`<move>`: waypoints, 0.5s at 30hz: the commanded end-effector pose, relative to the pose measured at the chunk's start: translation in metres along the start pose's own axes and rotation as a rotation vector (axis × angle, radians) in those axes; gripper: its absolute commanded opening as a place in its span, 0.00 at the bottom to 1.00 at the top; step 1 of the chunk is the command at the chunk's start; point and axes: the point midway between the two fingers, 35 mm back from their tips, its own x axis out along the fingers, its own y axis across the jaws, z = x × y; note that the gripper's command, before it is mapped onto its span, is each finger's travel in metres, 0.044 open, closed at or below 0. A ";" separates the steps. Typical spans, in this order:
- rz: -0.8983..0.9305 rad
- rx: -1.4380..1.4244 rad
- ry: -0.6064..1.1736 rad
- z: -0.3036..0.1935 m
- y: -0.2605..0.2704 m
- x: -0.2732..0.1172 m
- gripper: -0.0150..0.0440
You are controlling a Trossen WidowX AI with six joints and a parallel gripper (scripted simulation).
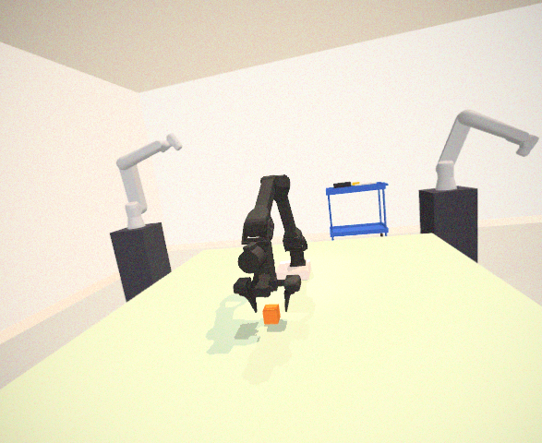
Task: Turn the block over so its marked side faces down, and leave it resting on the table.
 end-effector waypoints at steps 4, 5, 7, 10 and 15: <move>-0.003 -0.002 0.010 -0.001 -0.001 0.005 0.73; -0.003 -0.002 0.010 -0.001 -0.001 0.005 0.69; -0.003 -0.002 0.010 -0.001 -0.001 0.005 0.60; -0.003 -0.002 0.010 -0.001 -0.001 0.005 0.53; -0.003 -0.002 0.010 -0.001 -0.001 0.005 0.48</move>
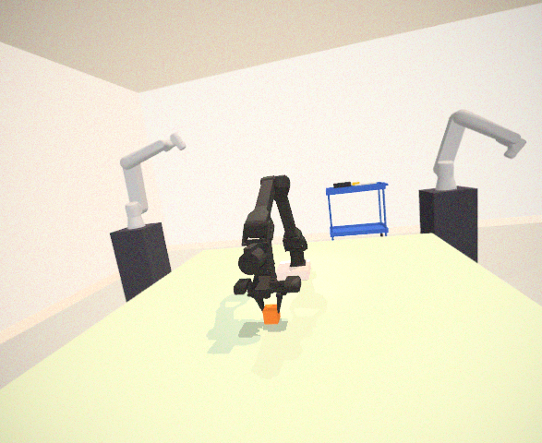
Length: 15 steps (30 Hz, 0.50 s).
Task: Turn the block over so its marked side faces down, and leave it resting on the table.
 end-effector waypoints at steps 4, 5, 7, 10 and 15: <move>-0.003 -0.002 0.003 0.000 -0.001 0.002 0.43; -0.003 -0.002 0.003 0.000 -0.001 0.002 0.42; -0.003 -0.002 0.003 0.000 -0.001 0.002 0.40; -0.003 -0.002 0.003 0.000 -0.001 0.002 0.36; -0.003 -0.002 0.003 0.000 0.000 -0.023 0.25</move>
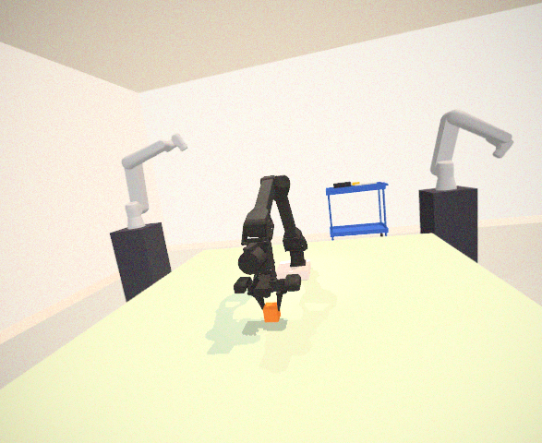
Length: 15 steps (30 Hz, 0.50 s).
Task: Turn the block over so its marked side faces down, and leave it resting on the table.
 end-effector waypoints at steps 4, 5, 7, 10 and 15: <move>-0.005 -0.002 -0.017 0.002 -0.001 -0.024 0.25; -0.005 -0.002 -0.017 0.002 -0.001 -0.024 0.25; -0.005 -0.002 -0.027 0.003 -0.001 -0.023 0.25; -0.004 -0.001 -0.069 0.003 -0.001 -0.021 0.25; -0.003 0.001 -0.143 0.005 -0.001 -0.018 0.25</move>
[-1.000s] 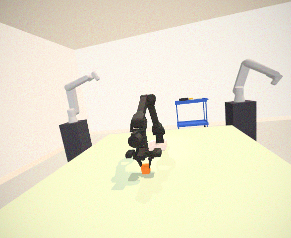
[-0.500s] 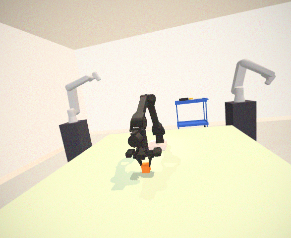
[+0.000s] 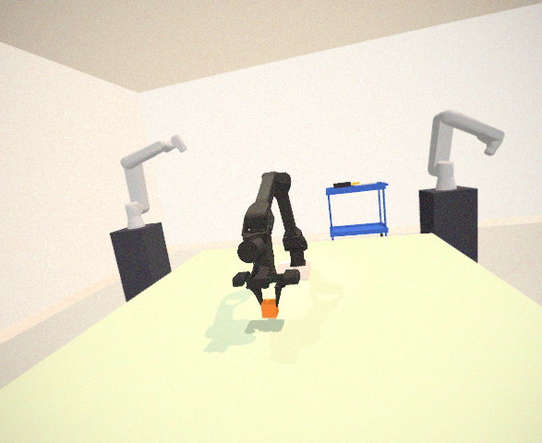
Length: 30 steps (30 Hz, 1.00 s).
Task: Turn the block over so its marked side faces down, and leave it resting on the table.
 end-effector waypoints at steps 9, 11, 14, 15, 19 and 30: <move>0.005 -0.001 -0.183 0.001 0.000 0.001 0.25; 0.005 -0.001 -0.213 0.000 0.000 0.002 0.25; 0.005 -0.001 -0.257 0.000 0.000 0.002 0.25; 0.005 -0.001 -0.272 -0.001 0.000 0.002 0.25; 0.005 -0.002 -0.331 -0.002 0.000 0.002 0.25; 0.003 -0.005 -0.442 -0.006 0.001 0.001 0.25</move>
